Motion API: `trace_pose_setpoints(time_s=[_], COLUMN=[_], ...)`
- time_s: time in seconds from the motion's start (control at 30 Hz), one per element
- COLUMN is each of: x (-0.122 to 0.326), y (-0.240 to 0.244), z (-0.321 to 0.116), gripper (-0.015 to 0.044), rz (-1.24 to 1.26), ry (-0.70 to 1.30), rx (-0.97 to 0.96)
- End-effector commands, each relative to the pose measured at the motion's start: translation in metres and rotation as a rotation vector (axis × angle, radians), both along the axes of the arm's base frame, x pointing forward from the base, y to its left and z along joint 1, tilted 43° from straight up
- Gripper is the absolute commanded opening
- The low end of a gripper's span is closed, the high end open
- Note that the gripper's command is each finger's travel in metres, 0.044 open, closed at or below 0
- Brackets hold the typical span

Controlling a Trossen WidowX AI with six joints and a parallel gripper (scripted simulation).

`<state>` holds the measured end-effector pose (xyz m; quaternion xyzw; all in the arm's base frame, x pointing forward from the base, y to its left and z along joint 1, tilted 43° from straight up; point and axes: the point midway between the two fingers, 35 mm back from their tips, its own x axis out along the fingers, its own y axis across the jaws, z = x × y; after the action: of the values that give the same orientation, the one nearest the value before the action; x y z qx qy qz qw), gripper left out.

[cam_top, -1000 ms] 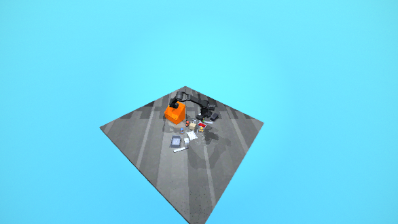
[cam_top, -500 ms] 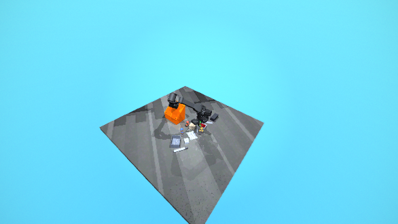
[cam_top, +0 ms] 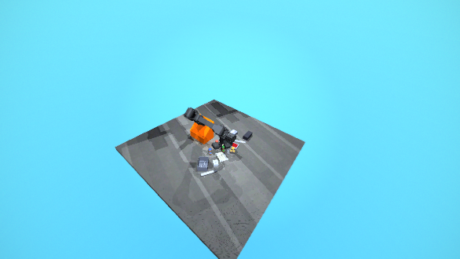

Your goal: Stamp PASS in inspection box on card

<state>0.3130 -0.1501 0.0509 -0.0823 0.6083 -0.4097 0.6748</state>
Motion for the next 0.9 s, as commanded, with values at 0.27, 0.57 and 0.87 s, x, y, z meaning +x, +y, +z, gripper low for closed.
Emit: trace_pose_setpoints(time_s=[0.27,0.57,0.87], x=[-0.006,-0.006,-0.006], y=[-0.007,-0.011,-0.015], z=[0.002,-0.003,-0.007], gripper=[0.0,0.0,0.0], rz=[-0.003,-0.002,-0.002], ry=[0.006,0.006,0.005], rx=[-0.005,-0.005,-0.005])
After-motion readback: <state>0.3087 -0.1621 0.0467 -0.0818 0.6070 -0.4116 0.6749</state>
